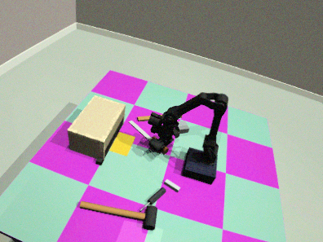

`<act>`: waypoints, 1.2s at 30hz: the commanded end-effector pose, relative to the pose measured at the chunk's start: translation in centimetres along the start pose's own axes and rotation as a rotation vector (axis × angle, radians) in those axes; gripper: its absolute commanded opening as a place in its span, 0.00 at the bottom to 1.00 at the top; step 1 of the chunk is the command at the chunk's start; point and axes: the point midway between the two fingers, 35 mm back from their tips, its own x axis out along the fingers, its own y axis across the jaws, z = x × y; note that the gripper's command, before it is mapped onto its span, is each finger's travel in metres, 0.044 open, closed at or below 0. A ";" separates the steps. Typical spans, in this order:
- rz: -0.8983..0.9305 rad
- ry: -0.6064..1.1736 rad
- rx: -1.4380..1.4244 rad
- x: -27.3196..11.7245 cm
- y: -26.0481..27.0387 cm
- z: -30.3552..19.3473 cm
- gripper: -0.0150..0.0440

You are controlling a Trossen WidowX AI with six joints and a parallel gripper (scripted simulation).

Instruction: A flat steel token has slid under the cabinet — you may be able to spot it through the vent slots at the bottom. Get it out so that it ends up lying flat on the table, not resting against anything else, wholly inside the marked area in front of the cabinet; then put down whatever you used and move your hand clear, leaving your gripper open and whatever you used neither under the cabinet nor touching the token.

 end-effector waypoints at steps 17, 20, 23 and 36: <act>-0.002 -0.004 -0.001 0.0 -2.0 0.6 0.25; -0.002 -0.004 -0.001 0.0 -2.3 0.7 0.25; -0.003 -0.004 -0.001 0.0 -2.6 0.7 0.25; -0.004 -0.004 -0.001 0.0 -3.8 1.1 0.25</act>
